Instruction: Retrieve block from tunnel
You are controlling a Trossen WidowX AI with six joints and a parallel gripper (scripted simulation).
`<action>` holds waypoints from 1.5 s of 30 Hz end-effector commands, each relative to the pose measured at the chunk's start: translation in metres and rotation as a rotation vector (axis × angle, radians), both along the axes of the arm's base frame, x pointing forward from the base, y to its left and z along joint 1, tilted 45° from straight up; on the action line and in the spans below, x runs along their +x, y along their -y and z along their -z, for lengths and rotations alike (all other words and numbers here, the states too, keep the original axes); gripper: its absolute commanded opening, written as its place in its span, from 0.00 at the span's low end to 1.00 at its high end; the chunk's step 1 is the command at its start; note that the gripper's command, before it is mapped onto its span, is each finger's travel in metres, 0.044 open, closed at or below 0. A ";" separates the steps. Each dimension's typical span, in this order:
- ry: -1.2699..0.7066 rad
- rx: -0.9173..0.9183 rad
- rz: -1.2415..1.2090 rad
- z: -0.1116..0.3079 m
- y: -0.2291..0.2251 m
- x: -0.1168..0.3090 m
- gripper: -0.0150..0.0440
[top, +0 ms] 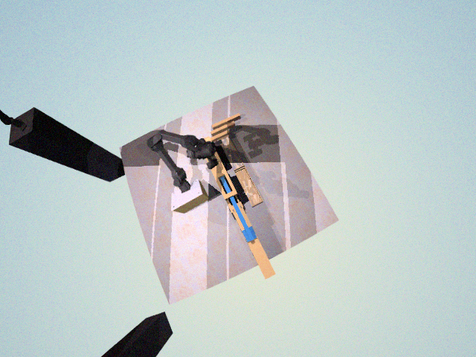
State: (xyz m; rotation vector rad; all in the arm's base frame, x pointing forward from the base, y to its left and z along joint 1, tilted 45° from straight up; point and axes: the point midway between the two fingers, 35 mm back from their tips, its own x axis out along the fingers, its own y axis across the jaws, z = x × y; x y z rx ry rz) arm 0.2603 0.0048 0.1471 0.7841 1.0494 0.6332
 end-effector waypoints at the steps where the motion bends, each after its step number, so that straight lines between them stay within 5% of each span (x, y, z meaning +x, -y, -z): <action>1: -0.008 0.016 0.001 -0.002 -0.002 -0.001 1.00; 30: 0.707 -0.724 -0.900 0.177 0.181 0.033 1.00; 40: 0.919 -0.700 -1.208 0.250 0.199 0.014 1.00; 45: 0.929 -0.692 -1.216 0.255 0.199 0.012 1.00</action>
